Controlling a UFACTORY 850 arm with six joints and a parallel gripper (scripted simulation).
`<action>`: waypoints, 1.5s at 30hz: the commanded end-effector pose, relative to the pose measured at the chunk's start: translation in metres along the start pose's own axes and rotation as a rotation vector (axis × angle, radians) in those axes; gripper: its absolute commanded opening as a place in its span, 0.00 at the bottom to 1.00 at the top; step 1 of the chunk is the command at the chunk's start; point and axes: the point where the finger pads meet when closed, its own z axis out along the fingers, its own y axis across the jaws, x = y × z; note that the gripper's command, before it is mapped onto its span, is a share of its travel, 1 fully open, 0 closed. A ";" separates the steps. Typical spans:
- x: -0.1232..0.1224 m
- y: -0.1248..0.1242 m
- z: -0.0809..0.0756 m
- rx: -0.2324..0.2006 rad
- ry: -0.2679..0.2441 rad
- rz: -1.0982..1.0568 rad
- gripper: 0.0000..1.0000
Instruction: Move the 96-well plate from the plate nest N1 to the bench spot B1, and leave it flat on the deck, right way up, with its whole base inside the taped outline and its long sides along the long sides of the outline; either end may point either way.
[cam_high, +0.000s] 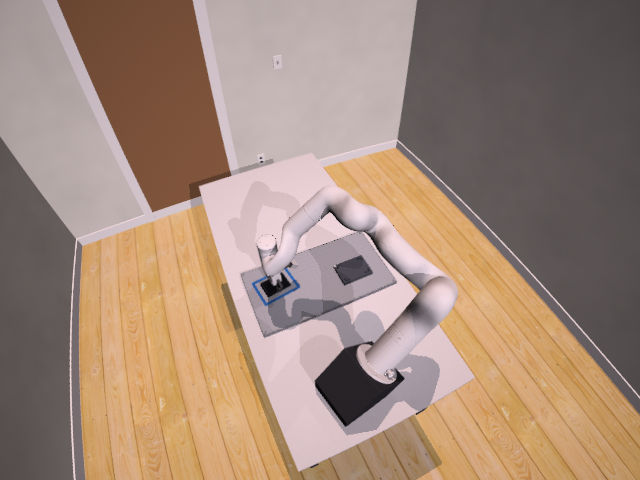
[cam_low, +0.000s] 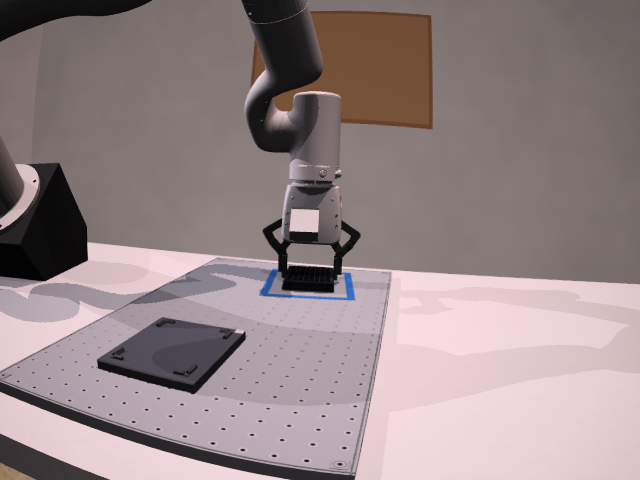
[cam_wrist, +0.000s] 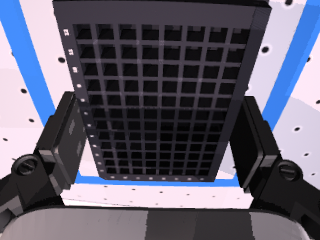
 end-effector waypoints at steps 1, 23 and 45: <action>0.000 -0.001 0.000 0.002 -0.001 0.001 0.00; 0.000 -0.001 0.001 0.002 -0.001 0.001 1.00; 0.000 -0.001 -0.007 0.002 -0.001 0.001 1.00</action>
